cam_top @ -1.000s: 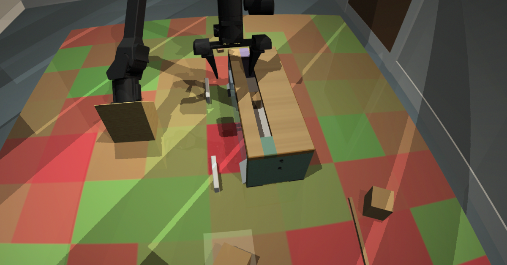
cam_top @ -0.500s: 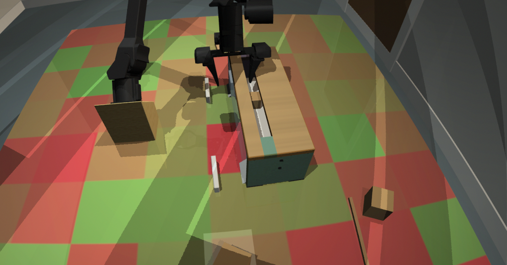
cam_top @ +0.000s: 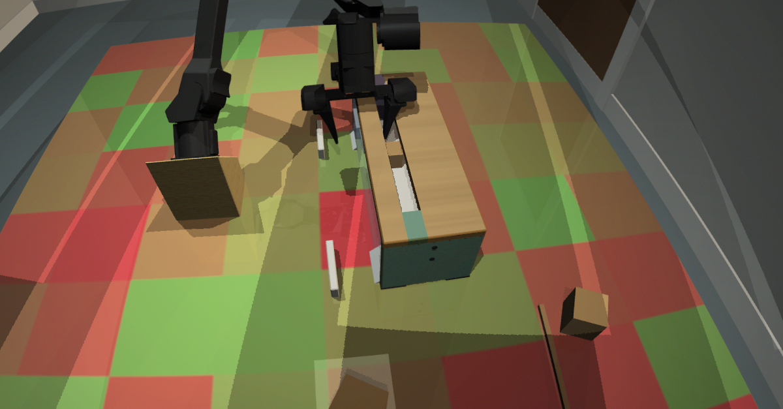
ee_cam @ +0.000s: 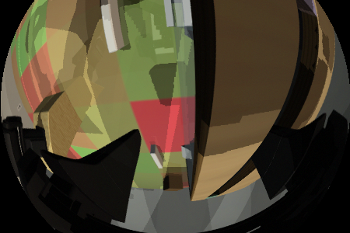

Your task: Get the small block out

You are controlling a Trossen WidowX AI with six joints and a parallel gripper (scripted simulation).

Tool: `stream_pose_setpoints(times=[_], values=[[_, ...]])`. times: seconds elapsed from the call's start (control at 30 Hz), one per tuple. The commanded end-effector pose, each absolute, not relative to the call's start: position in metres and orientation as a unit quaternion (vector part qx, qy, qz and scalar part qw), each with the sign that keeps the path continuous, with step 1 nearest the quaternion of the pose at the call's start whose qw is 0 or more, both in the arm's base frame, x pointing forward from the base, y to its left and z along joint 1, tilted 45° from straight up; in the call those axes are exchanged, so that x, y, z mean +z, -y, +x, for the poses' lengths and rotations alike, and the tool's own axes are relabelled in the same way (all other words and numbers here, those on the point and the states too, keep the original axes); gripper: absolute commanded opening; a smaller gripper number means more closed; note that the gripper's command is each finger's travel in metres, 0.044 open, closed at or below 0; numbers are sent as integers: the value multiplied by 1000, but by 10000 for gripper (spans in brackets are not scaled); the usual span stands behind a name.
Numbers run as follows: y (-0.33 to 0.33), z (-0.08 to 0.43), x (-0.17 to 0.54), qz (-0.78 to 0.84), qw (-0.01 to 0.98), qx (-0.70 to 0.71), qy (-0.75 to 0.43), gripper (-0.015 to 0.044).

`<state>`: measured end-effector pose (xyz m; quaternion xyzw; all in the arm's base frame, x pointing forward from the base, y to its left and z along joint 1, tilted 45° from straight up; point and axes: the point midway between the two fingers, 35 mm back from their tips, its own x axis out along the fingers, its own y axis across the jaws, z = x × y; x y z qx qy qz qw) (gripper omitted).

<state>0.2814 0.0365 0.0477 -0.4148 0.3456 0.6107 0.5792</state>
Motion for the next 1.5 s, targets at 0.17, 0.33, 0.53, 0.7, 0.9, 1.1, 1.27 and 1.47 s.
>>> stream_pose_setpoints(times=[0.17,0.33,0.53,0.7,0.9,1.1,1.27,1.47], values=[[-38,281,45,-414,579,611,-346,400],[-28,282,34,-414,579,611,-347,400],[-17,283,23,-414,579,611,-347,400],[-9,284,15,-414,579,611,-347,400],[2,286,4,-414,579,611,-347,400],[13,287,-7,-415,578,610,-348,400],[10,286,-4,-415,578,611,-348,400],[4,284,2,-414,578,611,-347,400]])
